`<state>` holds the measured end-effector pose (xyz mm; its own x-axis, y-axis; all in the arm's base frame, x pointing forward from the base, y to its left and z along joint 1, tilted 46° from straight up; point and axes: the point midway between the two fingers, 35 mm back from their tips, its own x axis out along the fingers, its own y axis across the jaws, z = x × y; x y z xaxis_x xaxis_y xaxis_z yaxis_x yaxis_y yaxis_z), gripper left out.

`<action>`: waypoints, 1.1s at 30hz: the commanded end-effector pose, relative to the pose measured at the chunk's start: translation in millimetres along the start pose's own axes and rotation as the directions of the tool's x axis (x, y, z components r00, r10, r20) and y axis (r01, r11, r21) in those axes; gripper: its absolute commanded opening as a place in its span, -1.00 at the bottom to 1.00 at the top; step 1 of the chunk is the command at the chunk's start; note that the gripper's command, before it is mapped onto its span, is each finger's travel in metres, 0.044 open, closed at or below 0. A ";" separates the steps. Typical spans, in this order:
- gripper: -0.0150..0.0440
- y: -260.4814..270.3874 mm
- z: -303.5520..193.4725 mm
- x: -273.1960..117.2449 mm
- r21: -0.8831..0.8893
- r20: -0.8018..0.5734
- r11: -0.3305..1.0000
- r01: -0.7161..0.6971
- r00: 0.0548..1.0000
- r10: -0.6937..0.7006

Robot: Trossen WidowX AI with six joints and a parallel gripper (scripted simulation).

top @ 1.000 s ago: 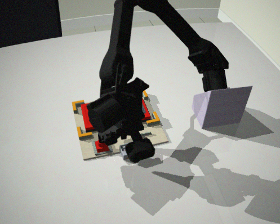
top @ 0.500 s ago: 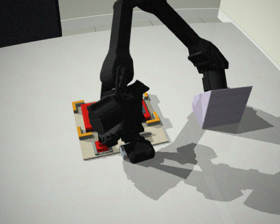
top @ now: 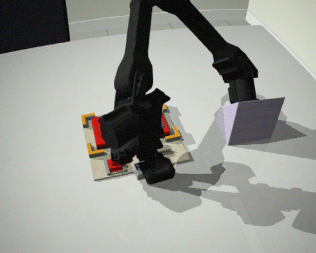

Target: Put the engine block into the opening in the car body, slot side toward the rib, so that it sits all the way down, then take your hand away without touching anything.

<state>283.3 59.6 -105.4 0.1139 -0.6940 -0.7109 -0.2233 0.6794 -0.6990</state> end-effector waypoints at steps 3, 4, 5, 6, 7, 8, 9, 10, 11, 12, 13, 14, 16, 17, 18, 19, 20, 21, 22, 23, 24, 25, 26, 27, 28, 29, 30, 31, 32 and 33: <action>-0.49 3.1 5.1 -14.1 0.004 0.024 1.000 -0.004 1.000 0.004; -0.49 3.2 5.5 -16.9 0.003 0.023 1.000 -0.004 1.000 0.004; -0.49 3.3 5.8 -19.6 0.003 0.021 1.000 -0.005 1.000 0.005; -0.49 3.4 6.1 -22.4 0.003 0.020 1.000 -0.005 1.000 0.005; -0.49 3.4 6.4 -25.2 0.003 0.018 1.000 -0.006 1.000 0.006; -0.49 3.5 6.6 -28.0 0.002 0.016 1.000 -0.006 1.000 0.006; -0.49 3.5 6.8 -30.9 0.002 0.015 1.000 -0.007 1.000 0.007; -0.49 3.5 7.0 -33.7 0.002 0.013 1.000 -0.007 1.000 0.007; -0.49 3.5 7.1 -36.6 0.002 0.012 1.000 -0.007 1.000 0.007; -0.49 3.5 7.2 -39.5 0.001 0.010 1.000 -0.008 1.000 0.008; -0.49 3.4 7.3 -42.4 0.001 0.008 1.000 -0.008 1.000 0.008; -0.49 3.4 7.4 -45.3 0.001 0.007 1.000 -0.008 1.000 0.008; -0.49 3.2 7.4 -51.2 0.001 0.004 1.000 -0.008 1.000 0.008; -0.49 3.1 7.4 -54.1 0.001 0.002 1.000 -0.008 1.000 0.008; -0.49 2.9 7.3 -57.1 0.001 0.000 1.000 -0.008 1.000 0.008; -0.49 2.8 7.2 -60.1 0.000 -0.002 1.000 -0.008 1.000 0.008; -0.49 2.6 7.1 -63.0 0.000 -0.003 1.000 -0.008 1.000 0.008; -0.49 2.4 6.9 -66.0 0.000 -0.005 1.000 -0.008 1.000 0.008; -0.49 2.2 6.7 -69.1 0.000 -0.007 1.000 -0.008 1.000 0.008; -0.49 2.0 6.5 -72.1 0.000 -0.009 1.000 -0.008 1.000 0.008; -0.49 1.7 6.2 -75.1 0.000 -0.010 1.000 -0.007 1.000 0.007; -0.49 1.5 6.0 -78.2 0.000 -0.012 1.000 -0.007 1.000 0.007; -0.49 1.2 5.7 -81.2 0.000 -0.014 1.000 -0.007 1.000 0.007; -0.49 0.9 5.3 -84.3 0.000 -0.016 1.000 -0.006 1.000 0.006; -0.49 0.5 4.9 -87.3 0.000 -0.017 1.000 -0.006 1.000 0.006; -0.49 0.2 4.5 -90.4 0.000 -0.019 1.000 -0.005 1.000 0.005; -0.49 -0.2 4.1 -93.5 0.000 -0.021 1.000 -0.005 1.000 0.005; -0.49 -0.6 3.6 -96.6 0.000 -0.023 1.000 -0.004 1.000 0.004; -0.49 -1.0 3.2 -99.7 0.000 -0.025 1.000 -0.003 1.000 0.003; -0.49 -1.4 2.6 -102.8 0.000 -0.027 1.000 -0.003 1.000 0.003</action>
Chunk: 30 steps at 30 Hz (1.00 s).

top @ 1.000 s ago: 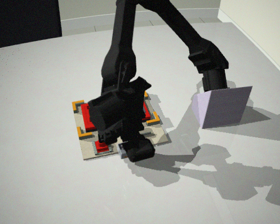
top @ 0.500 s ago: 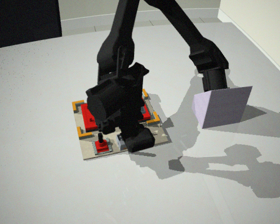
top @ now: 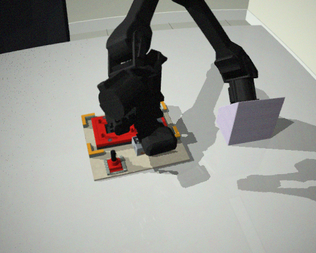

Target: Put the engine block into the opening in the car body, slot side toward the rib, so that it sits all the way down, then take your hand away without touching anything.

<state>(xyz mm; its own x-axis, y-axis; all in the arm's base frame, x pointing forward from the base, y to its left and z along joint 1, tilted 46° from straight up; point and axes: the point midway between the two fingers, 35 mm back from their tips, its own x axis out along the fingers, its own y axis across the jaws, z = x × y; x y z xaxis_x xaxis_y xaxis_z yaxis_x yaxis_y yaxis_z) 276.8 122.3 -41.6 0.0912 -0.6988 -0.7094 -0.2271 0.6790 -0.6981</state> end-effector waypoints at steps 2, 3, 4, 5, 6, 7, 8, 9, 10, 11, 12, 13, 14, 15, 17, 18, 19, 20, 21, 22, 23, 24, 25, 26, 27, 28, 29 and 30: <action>-0.49 -1.7 -2.7 -19.3 0.004 -0.007 1.000 0.000 1.000 0.000; -0.49 -2.2 -3.4 -22.4 0.004 -0.009 1.000 0.001 1.000 -0.001; -0.49 -2.6 -4.0 -25.0 0.004 -0.010 1.000 0.001 1.000 -0.001; -0.49 -2.9 -4.3 -26.5 0.004 -0.011 1.000 0.002 1.000 -0.002; -0.49 -3.0 -4.5 -27.0 0.004 -0.012 1.000 0.002 1.000 -0.002; -0.49 -3.0 -4.5 -27.0 0.004 -0.012 1.000 0.002 1.000 -0.002; -0.49 -1.0 -4.3 -26.0 0.004 -0.011 1.000 0.002 1.000 -0.002; -0.49 3.2 -4.1 -23.8 0.004 -0.011 1.000 0.002 1.000 -0.002; -0.49 8.4 -3.9 -21.1 0.004 -0.011 1.000 0.001 1.000 -0.001; -0.49 14.9 -3.8 -17.5 0.004 -0.011 1.000 0.001 1.000 -0.001; -0.49 23.3 -3.9 -12.9 0.005 -0.011 1.000 0.001 1.000 -0.001; -0.49 30.2 -4.1 -8.9 0.005 -0.011 1.000 0.001 1.000 -0.001; -0.49 32.6 -4.2 -7.5 0.005 -0.011 1.000 0.001 1.000 -0.001; -0.49 32.6 -4.2 -7.5 0.005 -0.011 1.000 0.001 1.000 -0.001; -0.49 32.6 -4.2 -7.5 0.005 -0.011 1.000 0.001 1.000 -0.001; -0.49 32.6 -4.2 -7.5 0.005 -0.011 1.000 0.001 1.000 -0.001; -0.49 32.6 -4.2 -7.5 0.005 -0.011 1.000 0.001 1.000 -0.001; -0.49 31.7 -4.5 -6.9 0.005 -0.011 1.000 0.001 1.000 -0.001; -0.49 30.8 -4.9 -5.5 0.005 -0.011 1.000 0.001 1.000 -0.001; -0.49 29.4 -5.4 -3.5 0.005 -0.011 1.000 0.001 1.000 -0.001; -0.49 28.7 -5.7 -2.4 0.005 -0.011 1.000 0.001 1.000 -0.001; -0.49 28.7 -5.7 -0.8 0.005 -0.011 1.000 0.001 1.000 -0.001; -0.49 28.7 -5.7 1.3 0.005 -0.011 1.000 0.001 1.000 -0.001; -0.49 28.6 -5.7 3.7 0.005 -0.011 1.000 0.001 1.000 -0.001; -0.49 28.6 -5.7 5.1 0.005 -0.011 1.000 0.001 1.000 -0.001; -0.49 28.6 -5.7 6.7 0.005 -0.011 1.000 0.001 1.000 -0.001; -0.49 28.6 -5.8 8.8 0.005 -0.011 1.000 0.001 1.000 -0.001; -0.49 28.6 -5.8 10.1 0.005 -0.011 1.000 0.001 1.000 -0.001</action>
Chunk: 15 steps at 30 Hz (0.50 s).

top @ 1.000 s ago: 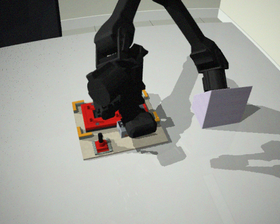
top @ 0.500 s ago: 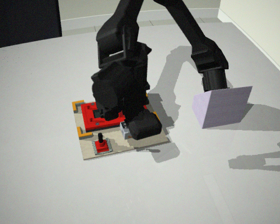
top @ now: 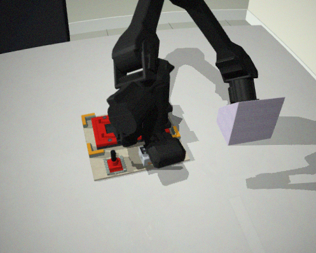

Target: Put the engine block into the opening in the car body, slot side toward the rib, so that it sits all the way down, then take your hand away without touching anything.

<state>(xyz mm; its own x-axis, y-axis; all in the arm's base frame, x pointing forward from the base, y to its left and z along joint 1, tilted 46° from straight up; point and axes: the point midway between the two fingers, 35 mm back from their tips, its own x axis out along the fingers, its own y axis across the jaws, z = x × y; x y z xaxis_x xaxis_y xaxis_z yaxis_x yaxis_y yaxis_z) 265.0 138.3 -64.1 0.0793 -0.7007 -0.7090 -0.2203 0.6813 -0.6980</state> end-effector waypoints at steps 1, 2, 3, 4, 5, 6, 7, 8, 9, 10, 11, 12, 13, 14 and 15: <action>-0.49 -0.7 0.0 8.0 -0.002 0.001 1.000 0.003 1.000 -0.003; -0.49 -0.7 0.0 10.1 -0.002 0.001 1.000 0.003 1.000 -0.003; -0.49 -0.8 0.0 12.5 -0.002 0.001 1.000 0.003 1.000 -0.003; -0.49 -0.8 0.0 13.9 -0.002 0.001 1.000 0.003 1.000 -0.003; -0.49 -0.8 0.0 15.5 -0.002 0.001 1.000 0.003 1.000 -0.003; -0.49 -0.8 0.0 17.6 -0.002 0.001 1.000 0.003 1.000 -0.003; -0.49 -0.8 0.0 19.0 -0.002 0.001 1.000 0.003 1.000 -0.003; -0.49 -0.8 0.0 20.5 -0.002 0.001 1.000 0.003 1.000 -0.003; -0.49 -0.9 0.0 22.6 -0.002 0.001 1.000 0.003 1.000 -0.003; -0.49 -0.9 0.0 24.0 -0.002 0.001 1.000 0.003 1.000 -0.003; -0.49 -0.9 0.0 25.6 -0.002 0.001 1.000 0.003 1.000 -0.003; -0.49 -0.9 0.0 27.7 -0.002 0.001 1.000 0.003 1.000 -0.003; -0.49 -0.9 0.0 29.0 -0.002 0.001 1.000 0.003 1.000 -0.003; -0.49 -1.0 0.0 30.6 -0.002 0.001 1.000 0.003 1.000 -0.003; -0.49 -1.0 0.0 32.7 -0.002 0.001 1.000 0.003 1.000 -0.003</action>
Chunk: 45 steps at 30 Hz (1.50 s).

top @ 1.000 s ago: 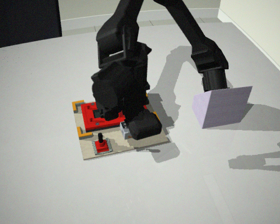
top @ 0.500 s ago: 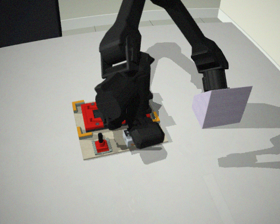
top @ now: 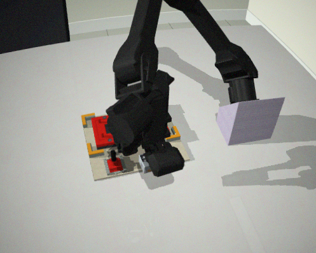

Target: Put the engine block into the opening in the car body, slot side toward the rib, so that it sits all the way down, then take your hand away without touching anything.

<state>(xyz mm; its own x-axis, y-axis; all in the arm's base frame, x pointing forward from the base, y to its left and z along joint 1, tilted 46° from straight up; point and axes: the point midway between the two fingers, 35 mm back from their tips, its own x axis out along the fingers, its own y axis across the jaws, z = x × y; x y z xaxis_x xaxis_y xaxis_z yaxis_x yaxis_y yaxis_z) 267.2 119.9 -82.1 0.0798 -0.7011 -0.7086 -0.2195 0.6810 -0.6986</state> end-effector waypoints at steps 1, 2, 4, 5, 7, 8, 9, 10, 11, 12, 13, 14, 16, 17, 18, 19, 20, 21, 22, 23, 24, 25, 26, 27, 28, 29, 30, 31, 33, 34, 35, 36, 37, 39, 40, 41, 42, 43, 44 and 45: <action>-0.49 -0.5 -0.1 8.2 -0.003 0.001 1.000 0.003 1.000 -0.003; -0.49 -0.5 -0.1 9.8 -0.003 0.001 1.000 0.003 1.000 -0.003; -0.49 -0.6 -0.1 13.3 -0.003 0.001 1.000 0.003 1.000 -0.003; -0.49 -0.6 -0.1 14.8 -0.003 0.001 1.000 0.003 1.000 -0.003; -0.49 -0.7 -0.1 18.3 -0.003 0.001 1.000 0.003 1.000 -0.003; -0.49 -0.7 -0.1 19.9 -0.003 0.001 1.000 0.003 1.000 -0.003; -0.49 -0.7 -0.1 22.0 -0.003 0.001 1.000 0.003 1.000 -0.003; -0.49 -0.7 -0.1 23.3 -0.003 0.001 1.000 0.003 1.000 -0.003; -0.49 -0.7 -0.1 24.9 -0.003 0.001 1.000 0.003 1.000 -0.003; -0.49 -0.8 -0.1 27.0 -0.003 0.001 1.000 0.004 1.000 -0.004; -0.49 -0.8 -0.1 28.4 -0.003 0.001 1.000 0.004 1.000 -0.004; -0.49 -0.8 -0.1 29.9 -0.003 0.001 1.000 0.004 1.000 -0.004; -0.49 -0.8 -0.1 33.4 -0.003 0.001 1.000 0.004 1.000 -0.004; -0.49 -0.9 -0.1 35.0 -0.003 0.001 1.000 0.004 1.000 -0.004; -0.49 -0.9 -0.1 37.1 -0.003 0.001 1.000 0.004 1.000 -0.004; -0.49 -0.9 -0.1 38.4 -0.003 0.001 1.000 0.004 1.000 -0.004; -0.49 -0.9 -0.1 40.0 -0.003 0.001 1.000 0.004 1.000 -0.004; -0.49 -1.0 -0.1 42.1 -0.003 0.001 1.000 0.004 1.000 -0.004; -0.49 -1.0 -0.1 43.5 -0.003 0.001 1.000 0.004 1.000 -0.004; -0.49 -1.0 -0.1 45.1 -0.003 0.001 1.000 0.004 1.000 -0.004; -0.49 -1.0 -0.1 47.2 -0.003 0.001 1.000 0.004 1.000 -0.004; -0.49 -1.1 -0.1 48.5 -0.003 0.001 1.000 0.004 1.000 -0.004; -0.49 -1.1 -0.1 50.1 -0.003 0.001 1.000 0.005 1.000 -0.005; -0.49 -1.1 -0.1 52.2 -0.003 0.001 1.000 0.005 1.000 -0.005; -0.49 -1.1 -0.1 53.5 -0.003 0.001 1.000 0.005 1.000 -0.005; -0.49 -1.2 -0.1 55.1 -0.003 0.001 1.000 0.005 1.000 -0.005; -0.49 -1.2 -0.1 57.2 -0.002 0.001 1.000 0.005 1.000 -0.005; -0.49 -1.2 -0.1 58.6 -0.002 0.001 1.000 0.005 1.000 -0.005; -0.49 -1.3 -0.1 62.3 -0.002 0.001 1.000 0.005 1.000 -0.005; -0.49 -1.3 -0.2 63.6 -0.002 0.001 1.000 0.005 1.000 -0.005; -0.49 -1.3 -0.2 65.2 -0.002 0.001 1.000 0.005 1.000 -0.005; -0.49 -1.3 -0.2 67.3 -0.002 0.001 1.000 0.005 1.000 -0.005; -0.49 -1.4 -0.2 68.7 -0.002 0.001 1.000 0.005 1.000 -0.005; -0.49 -1.4 -0.2 72.4 -0.002 0.001 1.000 0.005 1.000 -0.005; -0.49 -1.4 -0.2 73.7 -0.002 0.001 1.000 0.006 1.000 -0.006; -0.49 -1.5 -0.2 75.3 -0.002 0.001 1.000 0.006 1.000 -0.006; -0.49 -1.5 -0.2 77.2 -0.002 0.001 1.000 0.006 1.000 -0.006; -0.49 -1.5 -0.2 78.4 -0.002 0.001 1.000 0.006 1.000 -0.006; -0.49 -1.5 -0.2 78.4 -0.002 0.001 1.000 0.006 1.000 -0.006; -0.49 -1.5 -0.2 78.4 -0.002 0.001 1.000 0.006 1.000 -0.006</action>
<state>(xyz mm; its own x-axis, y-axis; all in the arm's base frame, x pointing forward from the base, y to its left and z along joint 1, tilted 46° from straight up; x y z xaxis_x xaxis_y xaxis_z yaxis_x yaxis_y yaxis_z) 273.0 70.6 -132.1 0.0851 -0.7008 -0.7082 -0.2278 0.6783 -0.6986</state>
